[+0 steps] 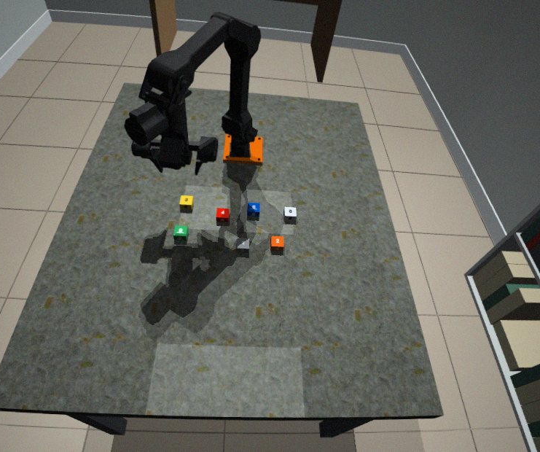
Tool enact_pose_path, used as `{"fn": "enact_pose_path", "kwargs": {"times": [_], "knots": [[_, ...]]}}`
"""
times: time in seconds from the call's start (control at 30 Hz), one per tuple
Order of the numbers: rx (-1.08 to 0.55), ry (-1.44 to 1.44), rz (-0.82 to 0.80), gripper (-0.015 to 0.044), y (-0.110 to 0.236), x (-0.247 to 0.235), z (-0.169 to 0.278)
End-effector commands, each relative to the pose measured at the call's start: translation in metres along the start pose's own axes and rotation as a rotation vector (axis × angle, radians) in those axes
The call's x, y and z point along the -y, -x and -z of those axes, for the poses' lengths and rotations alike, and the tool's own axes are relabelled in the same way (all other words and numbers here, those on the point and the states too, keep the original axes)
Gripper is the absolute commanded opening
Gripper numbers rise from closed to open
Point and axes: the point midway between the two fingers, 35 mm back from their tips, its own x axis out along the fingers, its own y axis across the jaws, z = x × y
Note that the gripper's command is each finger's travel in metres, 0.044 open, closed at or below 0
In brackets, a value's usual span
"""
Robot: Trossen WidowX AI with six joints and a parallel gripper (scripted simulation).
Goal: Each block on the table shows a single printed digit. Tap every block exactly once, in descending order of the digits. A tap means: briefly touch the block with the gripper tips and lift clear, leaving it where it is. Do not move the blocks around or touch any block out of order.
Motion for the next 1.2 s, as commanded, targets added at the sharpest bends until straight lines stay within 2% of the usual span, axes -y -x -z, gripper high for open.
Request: {"fn": "enact_pose_path", "kwargs": {"times": [0.0, 0.2, 0.5, 1.17], "knots": [[0.002, 0.005, -0.006, 0.04, 0.0, -0.001, 0.0], [0.003, 0.005, -0.007, 0.04, 0.0, -0.009, -0.004], [0.006, 0.005, -0.018, 0.04, 0.002, -0.111, -0.033], [0.006, 0.005, -0.018, 0.04, 0.002, -0.115, -0.032]]}}
